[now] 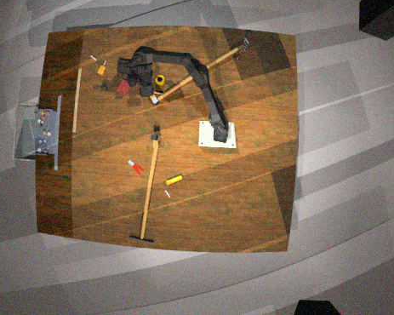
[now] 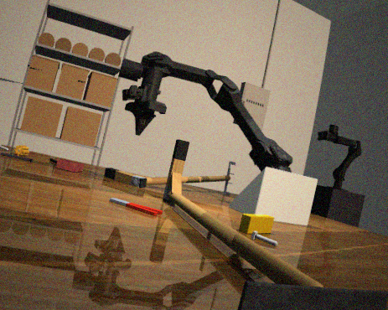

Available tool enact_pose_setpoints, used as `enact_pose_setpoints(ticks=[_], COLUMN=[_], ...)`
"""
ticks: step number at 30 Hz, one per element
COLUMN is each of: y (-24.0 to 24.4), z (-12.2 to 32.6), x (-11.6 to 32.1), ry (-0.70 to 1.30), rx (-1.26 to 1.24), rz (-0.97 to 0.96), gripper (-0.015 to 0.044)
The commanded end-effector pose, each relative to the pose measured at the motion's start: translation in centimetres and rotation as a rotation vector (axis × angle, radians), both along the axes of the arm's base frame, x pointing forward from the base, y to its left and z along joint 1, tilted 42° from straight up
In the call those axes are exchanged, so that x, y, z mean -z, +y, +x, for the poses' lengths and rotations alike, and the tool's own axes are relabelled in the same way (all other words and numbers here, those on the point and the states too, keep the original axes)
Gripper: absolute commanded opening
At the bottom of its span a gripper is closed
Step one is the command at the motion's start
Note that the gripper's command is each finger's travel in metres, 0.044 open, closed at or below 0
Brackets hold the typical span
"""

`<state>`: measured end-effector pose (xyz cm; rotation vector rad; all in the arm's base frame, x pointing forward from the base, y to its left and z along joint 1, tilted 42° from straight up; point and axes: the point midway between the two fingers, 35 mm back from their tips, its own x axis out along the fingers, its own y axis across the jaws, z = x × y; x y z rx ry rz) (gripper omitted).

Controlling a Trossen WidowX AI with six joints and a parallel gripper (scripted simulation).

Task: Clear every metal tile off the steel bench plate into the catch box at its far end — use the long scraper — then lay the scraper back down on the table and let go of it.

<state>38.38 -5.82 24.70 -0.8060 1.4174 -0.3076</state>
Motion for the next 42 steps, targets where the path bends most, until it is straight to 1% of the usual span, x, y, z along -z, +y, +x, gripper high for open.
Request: enact_pose_setpoints(ticks=[1,23,42], y=[1.8,12.5,21.8], z=[0.8,2.5,1.0], x=[1.9,9.4,15.8], ry=[0.063,0.287,0.448], rx=[-0.053,-0.320,-0.519], rz=[0.014,0.047,0.018], gripper=[0.0000,0.0000,0.0000])
